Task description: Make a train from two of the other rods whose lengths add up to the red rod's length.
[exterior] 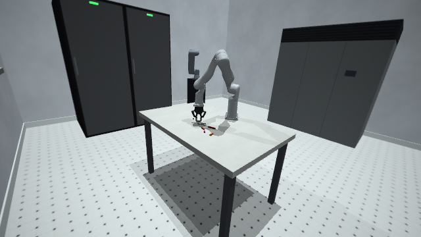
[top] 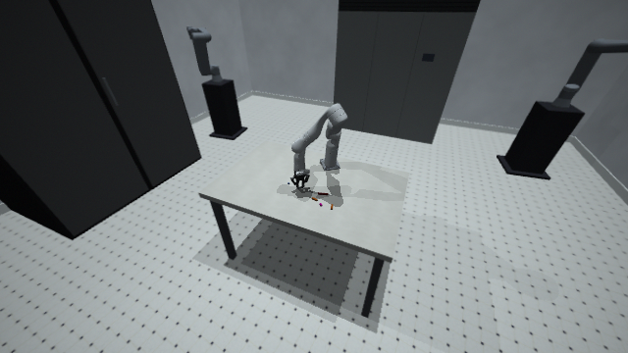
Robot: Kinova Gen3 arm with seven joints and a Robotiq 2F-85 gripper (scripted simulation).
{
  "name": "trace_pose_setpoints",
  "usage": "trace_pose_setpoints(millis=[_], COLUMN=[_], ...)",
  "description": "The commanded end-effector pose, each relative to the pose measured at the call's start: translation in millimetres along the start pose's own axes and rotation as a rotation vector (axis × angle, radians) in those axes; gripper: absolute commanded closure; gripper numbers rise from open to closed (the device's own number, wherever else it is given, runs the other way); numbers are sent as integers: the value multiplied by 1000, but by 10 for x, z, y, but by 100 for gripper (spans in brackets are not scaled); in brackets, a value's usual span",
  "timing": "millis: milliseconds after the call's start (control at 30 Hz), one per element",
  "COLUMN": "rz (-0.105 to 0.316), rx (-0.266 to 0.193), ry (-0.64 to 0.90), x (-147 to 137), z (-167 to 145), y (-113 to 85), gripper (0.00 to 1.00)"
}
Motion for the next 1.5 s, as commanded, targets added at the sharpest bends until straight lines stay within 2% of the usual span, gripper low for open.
trace_pose_setpoints(millis=[0,633,1467], rz=[-1,-1,-1], rx=[1,1,1], ry=[0,0,0], x=[4,4,4], z=[1,1,1], y=[-2,109,113], gripper=[74,74,74])
Point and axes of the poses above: the point where the finger pads meet when closed, its own y axis out along the fingers, its own x axis across the jaws, z = x × y, the point moved 1 cm from there along -y, back along the fingers, and after that the axes turned 12 degrees about -y, right-handed, at the moved point
